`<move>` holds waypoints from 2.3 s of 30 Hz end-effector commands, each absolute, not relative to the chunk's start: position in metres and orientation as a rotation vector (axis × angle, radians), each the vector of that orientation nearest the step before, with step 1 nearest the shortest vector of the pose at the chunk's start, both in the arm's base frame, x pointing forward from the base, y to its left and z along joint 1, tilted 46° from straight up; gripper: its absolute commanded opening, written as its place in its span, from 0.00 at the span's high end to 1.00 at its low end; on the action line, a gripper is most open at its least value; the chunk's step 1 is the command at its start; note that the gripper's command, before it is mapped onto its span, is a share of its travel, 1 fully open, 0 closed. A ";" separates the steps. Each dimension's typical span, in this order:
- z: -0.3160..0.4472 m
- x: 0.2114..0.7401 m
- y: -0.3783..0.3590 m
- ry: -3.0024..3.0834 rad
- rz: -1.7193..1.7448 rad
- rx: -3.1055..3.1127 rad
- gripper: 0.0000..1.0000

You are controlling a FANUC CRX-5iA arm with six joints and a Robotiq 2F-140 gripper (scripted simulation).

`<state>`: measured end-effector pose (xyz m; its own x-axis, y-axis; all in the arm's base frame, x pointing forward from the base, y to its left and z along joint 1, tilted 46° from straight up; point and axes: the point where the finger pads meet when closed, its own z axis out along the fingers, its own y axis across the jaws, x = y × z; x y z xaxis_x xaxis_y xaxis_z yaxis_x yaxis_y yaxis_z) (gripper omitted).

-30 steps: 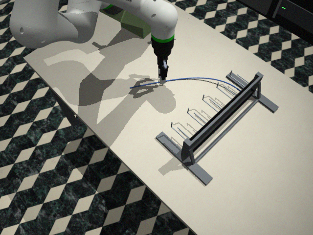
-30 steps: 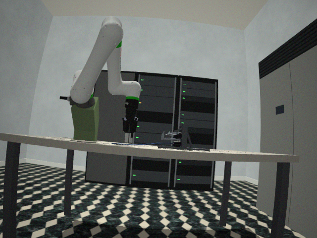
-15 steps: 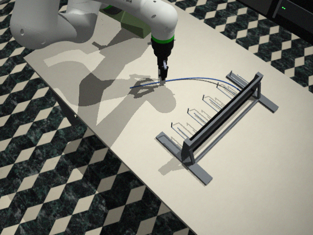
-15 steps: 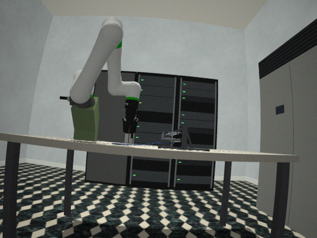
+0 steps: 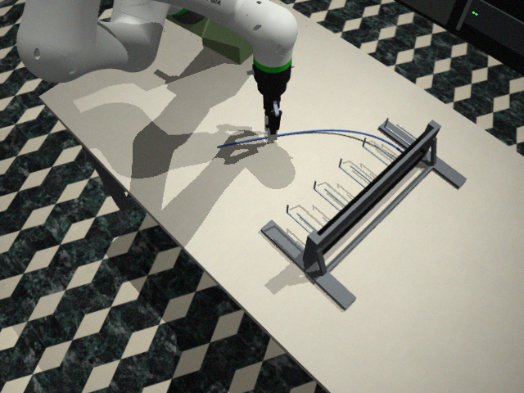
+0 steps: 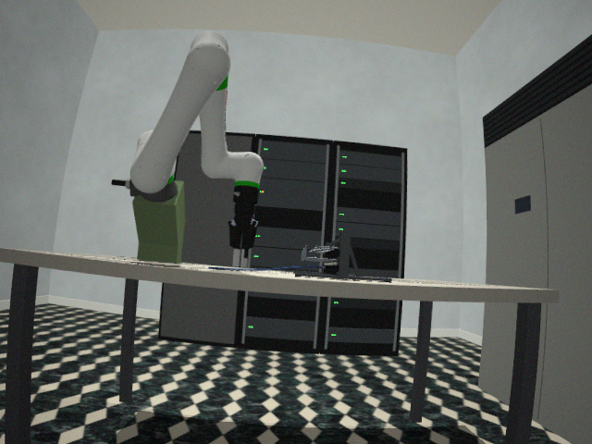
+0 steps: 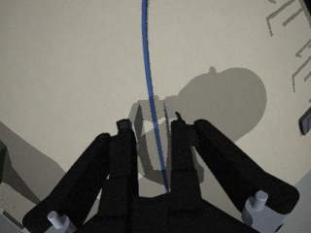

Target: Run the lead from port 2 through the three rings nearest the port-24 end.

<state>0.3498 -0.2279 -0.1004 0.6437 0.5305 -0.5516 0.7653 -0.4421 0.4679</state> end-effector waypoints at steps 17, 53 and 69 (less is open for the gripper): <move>-0.100 0.350 -0.228 1.004 -0.424 2.150 0.80; -0.106 0.350 -0.233 1.004 -0.424 2.150 0.80; -0.108 0.350 -0.235 1.004 -0.424 2.150 0.80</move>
